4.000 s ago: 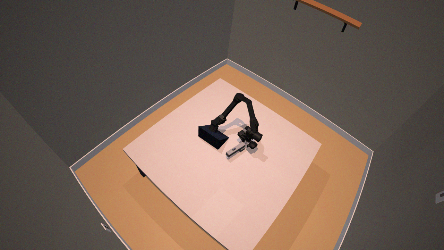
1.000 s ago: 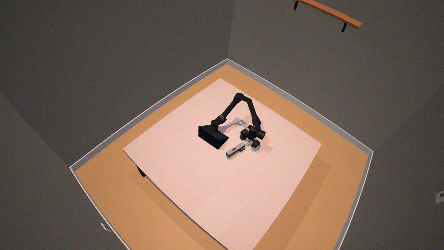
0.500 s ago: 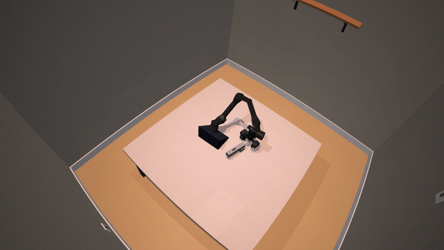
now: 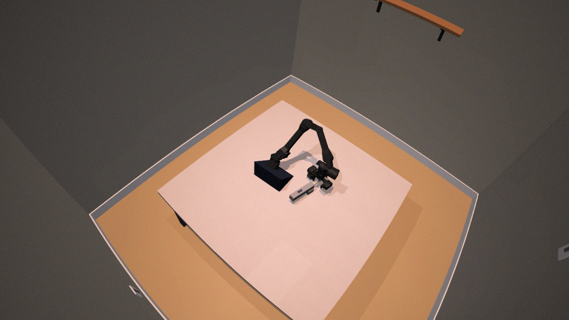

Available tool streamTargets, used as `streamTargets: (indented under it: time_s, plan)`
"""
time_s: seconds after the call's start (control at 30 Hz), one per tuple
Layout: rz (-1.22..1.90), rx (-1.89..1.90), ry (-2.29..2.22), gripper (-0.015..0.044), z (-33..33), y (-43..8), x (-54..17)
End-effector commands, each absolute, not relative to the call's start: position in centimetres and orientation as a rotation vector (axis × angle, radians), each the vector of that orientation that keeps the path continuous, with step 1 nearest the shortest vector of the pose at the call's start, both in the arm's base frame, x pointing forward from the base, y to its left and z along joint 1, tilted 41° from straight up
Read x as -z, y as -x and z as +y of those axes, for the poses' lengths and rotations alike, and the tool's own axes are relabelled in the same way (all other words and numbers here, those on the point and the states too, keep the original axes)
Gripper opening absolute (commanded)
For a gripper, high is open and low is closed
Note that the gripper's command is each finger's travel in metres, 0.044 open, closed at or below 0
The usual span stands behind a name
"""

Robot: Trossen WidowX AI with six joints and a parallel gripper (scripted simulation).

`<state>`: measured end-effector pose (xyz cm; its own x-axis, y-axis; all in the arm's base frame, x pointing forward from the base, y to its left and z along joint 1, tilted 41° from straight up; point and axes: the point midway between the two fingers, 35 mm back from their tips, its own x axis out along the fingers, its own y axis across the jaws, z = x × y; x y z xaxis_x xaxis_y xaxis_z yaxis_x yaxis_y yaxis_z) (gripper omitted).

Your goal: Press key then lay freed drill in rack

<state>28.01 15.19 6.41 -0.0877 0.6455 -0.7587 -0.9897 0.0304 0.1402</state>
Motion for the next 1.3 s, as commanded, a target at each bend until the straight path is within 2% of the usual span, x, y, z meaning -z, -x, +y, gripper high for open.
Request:
streamTargets:
  time_s: [0.0,0.3,0.4,1.27]
  plan:
    - [0.795,-1.491,0.568,0.0256,15.19,-28.02,-6.43]
    - [0.795,-1.491,0.568,0.0020,15.19,-28.02,-6.43]
    - [0.795,-1.491,0.568,0.0000,15.19,-28.02,-6.43]
    - [0.794,-1.496,0.570,0.0000,14.97,-27.70,-6.72]
